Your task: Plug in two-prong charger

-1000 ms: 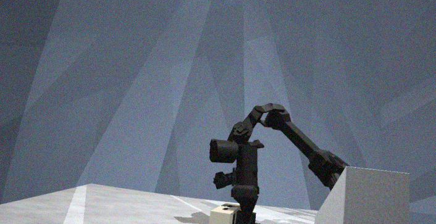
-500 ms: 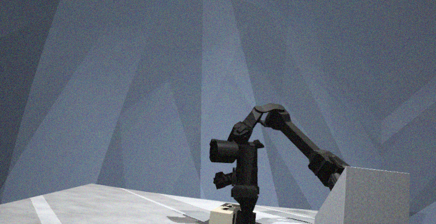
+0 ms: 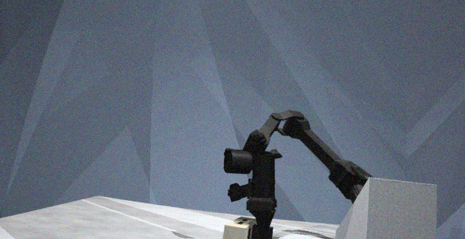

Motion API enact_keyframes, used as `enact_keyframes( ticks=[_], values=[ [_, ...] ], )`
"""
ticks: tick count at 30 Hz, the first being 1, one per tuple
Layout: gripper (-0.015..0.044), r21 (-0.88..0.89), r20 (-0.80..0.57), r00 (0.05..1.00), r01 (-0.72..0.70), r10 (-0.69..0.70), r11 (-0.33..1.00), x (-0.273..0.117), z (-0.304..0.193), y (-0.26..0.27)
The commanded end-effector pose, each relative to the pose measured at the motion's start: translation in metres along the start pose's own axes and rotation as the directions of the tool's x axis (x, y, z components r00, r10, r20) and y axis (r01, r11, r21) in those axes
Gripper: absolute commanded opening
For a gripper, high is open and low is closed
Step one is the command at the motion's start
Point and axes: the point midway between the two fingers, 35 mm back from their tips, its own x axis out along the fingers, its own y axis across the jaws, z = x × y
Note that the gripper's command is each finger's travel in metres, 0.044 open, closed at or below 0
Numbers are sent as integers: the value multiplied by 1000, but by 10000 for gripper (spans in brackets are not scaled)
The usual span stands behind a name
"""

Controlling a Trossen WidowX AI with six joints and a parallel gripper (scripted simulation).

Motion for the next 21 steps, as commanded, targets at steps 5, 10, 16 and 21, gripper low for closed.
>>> enact_keyframes(
  ticks=[5,10,16,21],
  values=[
    [0,18,28,1000,4,-5,1000,-1,8,-1],
    [0,18,28,1000,4,-5,1000,0,8,-1],
    [0,18,28,1000,4,-5,1000,0,8,-1],
    [0,18,28,1000,4,-5,1000,1,8,-1]
  ],
)
